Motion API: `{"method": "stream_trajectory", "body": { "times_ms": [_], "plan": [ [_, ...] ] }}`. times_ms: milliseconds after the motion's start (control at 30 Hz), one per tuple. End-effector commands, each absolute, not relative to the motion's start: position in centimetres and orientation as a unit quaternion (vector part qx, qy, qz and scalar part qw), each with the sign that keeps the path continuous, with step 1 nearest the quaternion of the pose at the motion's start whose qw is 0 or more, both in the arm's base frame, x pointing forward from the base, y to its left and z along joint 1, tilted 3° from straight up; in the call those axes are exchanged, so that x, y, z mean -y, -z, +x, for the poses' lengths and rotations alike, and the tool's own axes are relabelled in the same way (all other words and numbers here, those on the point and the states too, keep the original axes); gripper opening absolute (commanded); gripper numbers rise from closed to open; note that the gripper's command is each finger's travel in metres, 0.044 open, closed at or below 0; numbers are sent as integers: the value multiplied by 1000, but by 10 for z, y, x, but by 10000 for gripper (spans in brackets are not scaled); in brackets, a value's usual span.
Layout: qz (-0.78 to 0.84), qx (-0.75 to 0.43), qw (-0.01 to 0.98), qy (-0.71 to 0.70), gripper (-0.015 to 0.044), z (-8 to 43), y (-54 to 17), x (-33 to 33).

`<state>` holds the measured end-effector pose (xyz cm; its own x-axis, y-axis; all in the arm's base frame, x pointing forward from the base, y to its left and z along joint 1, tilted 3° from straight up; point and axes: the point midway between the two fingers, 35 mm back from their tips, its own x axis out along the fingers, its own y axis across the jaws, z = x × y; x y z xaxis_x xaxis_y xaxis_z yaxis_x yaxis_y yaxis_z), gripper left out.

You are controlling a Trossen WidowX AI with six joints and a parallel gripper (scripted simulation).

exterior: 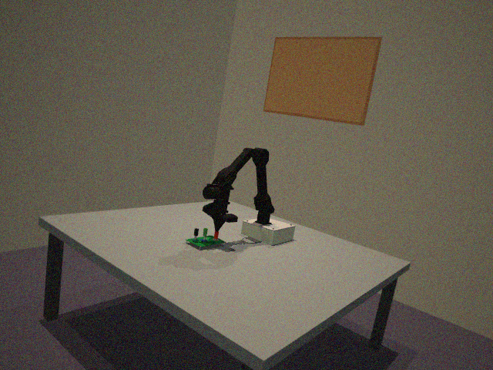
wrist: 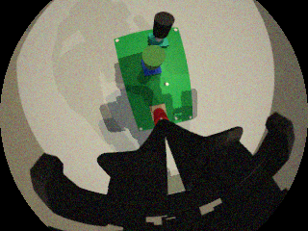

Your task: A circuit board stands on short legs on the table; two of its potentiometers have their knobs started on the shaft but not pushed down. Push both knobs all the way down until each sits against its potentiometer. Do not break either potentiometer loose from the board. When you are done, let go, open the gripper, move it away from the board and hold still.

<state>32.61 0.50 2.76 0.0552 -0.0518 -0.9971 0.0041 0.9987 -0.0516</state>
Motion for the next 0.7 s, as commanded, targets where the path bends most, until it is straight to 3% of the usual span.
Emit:
{"method": "stream_trajectory", "body": {
  "times_ms": [0, 667],
  "plan": [
    [-18, -692, 722, 18, 0, 328, -17, -5],
    [-18, -692, 722, 18, 0, 327, -48, -6]
  ]
}}
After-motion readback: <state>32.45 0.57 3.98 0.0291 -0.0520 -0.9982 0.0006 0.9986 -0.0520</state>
